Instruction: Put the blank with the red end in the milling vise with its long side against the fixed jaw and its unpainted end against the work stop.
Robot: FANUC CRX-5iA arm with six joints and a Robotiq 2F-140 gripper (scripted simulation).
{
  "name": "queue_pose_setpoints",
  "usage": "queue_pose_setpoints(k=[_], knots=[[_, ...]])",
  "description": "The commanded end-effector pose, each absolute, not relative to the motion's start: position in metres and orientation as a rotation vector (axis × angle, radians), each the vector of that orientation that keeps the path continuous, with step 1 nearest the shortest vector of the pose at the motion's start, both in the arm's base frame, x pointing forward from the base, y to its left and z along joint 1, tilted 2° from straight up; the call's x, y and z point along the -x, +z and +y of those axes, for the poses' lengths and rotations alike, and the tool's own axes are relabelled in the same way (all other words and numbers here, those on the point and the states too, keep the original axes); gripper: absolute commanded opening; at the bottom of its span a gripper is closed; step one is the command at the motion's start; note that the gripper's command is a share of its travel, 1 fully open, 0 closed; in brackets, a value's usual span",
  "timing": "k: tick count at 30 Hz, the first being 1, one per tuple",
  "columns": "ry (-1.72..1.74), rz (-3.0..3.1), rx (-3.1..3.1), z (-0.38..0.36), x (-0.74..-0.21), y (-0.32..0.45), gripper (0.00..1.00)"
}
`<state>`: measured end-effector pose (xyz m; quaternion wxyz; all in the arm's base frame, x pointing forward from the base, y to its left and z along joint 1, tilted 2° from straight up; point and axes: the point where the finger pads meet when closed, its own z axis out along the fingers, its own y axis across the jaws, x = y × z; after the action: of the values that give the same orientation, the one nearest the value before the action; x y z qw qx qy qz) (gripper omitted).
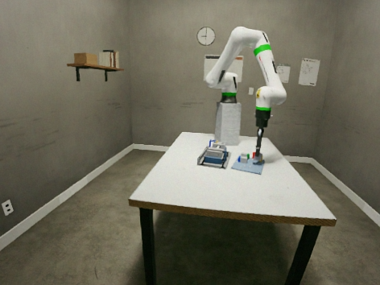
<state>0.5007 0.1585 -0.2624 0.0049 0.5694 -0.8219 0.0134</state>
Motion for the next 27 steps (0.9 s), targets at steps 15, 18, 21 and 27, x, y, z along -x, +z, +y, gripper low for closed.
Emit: queue_pose_setpoints(k=[15,18,21,27], knots=[[0.043,-2.575,-1.785,0.16,-0.501,-0.232,0.1],[0.043,-2.575,-1.785,0.16,-0.501,-0.226,0.1],[0.043,-2.575,-1.785,0.16,-0.501,-0.22,0.1],[0.043,-2.575,-1.785,0.16,-0.501,-0.209,0.1]])
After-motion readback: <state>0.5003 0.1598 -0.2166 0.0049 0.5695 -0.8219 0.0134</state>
